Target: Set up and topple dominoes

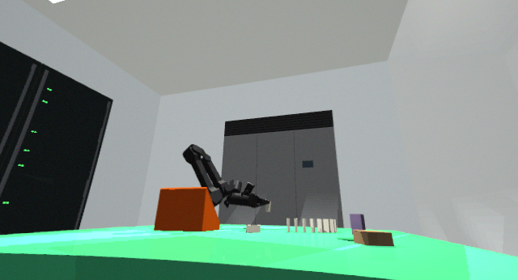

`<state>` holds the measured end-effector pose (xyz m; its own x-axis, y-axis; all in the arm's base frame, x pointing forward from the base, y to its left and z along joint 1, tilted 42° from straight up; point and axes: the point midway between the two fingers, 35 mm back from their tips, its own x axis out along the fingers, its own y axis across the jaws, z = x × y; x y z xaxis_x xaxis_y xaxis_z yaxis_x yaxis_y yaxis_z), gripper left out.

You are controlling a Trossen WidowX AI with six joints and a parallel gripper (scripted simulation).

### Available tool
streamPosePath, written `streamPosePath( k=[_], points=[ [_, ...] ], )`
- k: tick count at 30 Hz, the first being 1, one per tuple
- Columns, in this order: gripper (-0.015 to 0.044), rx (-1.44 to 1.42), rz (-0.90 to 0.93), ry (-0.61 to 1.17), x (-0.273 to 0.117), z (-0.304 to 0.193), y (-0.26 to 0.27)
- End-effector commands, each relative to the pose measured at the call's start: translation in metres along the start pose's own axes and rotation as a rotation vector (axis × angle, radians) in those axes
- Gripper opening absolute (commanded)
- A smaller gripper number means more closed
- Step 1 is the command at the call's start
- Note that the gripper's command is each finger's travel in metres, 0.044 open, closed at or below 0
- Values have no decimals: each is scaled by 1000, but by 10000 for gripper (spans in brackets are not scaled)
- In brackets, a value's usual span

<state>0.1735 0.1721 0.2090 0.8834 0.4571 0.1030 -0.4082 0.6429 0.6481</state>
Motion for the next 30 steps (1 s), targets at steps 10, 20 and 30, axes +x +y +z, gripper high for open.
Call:
streamPosePath(
  k=[10, 20, 30],
  points=[
    [23, 4, -4, 1, 1, -4, -1],
    [23, -3, -5, 2, 6, -15, 1],
    [23, -10, -7, 4, 10, -27, 3]
  ],
)
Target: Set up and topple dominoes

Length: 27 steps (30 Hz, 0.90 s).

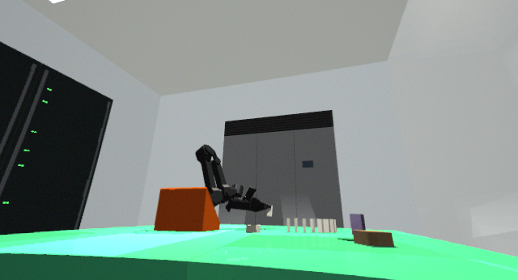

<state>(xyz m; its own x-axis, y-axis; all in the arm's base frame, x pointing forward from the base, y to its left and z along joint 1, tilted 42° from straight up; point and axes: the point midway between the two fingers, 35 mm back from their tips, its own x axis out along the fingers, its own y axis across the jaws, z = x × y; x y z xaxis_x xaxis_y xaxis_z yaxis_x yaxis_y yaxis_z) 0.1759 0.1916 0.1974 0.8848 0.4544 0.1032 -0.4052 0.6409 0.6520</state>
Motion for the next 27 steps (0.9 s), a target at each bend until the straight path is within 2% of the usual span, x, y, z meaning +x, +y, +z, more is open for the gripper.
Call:
streamPosePath(
  k=[1, 27],
  points=[
    [23, -15, -5, 6, 1, -8, -1],
    [23, -33, -8, 11, 5, -39, -4]
  ],
)
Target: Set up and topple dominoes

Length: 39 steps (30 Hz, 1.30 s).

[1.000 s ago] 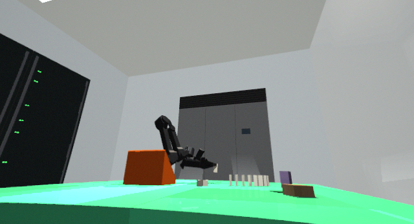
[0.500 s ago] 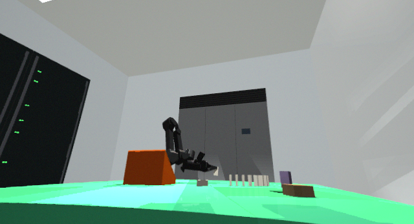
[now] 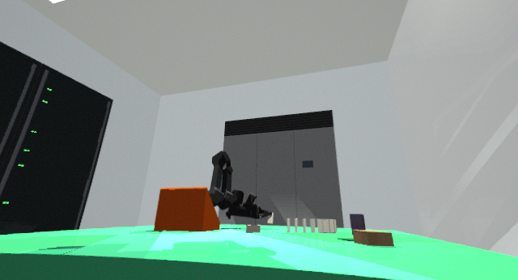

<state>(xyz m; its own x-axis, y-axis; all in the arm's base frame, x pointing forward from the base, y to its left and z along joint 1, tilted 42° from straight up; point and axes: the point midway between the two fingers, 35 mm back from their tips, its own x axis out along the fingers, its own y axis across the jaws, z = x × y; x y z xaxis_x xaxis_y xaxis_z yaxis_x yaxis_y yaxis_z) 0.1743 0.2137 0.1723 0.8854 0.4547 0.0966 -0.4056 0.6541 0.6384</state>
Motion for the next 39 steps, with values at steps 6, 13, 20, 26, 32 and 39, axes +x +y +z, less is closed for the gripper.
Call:
streamPosePath(
  k=[6, 13, 20, 26, 32, 39],
  points=[
    [23, -19, -5, 7, -1, -13, -4],
    [23, -23, -6, 8, -2, -19, -6],
    [23, -23, -6, 8, -2, -19, -6],
    [102, -23, -6, 8, -2, -19, -6],
    [260, -23, -6, 8, -2, -19, -6],
    [440, -23, -6, 8, -2, -19, -5]
  ],
)
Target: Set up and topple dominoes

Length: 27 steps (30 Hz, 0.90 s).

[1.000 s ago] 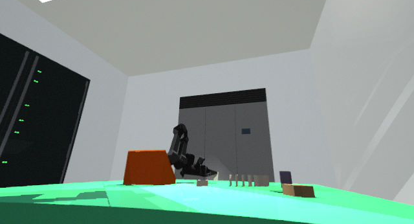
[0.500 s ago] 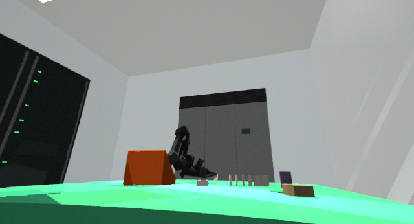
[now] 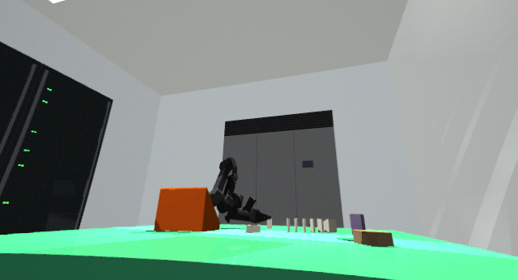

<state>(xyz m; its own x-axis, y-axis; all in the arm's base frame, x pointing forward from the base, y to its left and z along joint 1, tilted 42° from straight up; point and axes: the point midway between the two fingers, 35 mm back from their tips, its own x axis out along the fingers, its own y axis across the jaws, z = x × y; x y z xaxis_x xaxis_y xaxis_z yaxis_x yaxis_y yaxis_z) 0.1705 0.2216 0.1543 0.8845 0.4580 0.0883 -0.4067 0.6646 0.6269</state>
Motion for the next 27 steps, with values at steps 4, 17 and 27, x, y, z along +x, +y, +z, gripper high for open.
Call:
streamPosePath(
  k=[4, 17, 27],
  points=[
    [440, -5, -1, -1, 1, 13, 1],
    [440, -1, -1, 4, -2, 50, 0],
    [440, 93, -231, 439, 67, 34, -14]
  ],
)
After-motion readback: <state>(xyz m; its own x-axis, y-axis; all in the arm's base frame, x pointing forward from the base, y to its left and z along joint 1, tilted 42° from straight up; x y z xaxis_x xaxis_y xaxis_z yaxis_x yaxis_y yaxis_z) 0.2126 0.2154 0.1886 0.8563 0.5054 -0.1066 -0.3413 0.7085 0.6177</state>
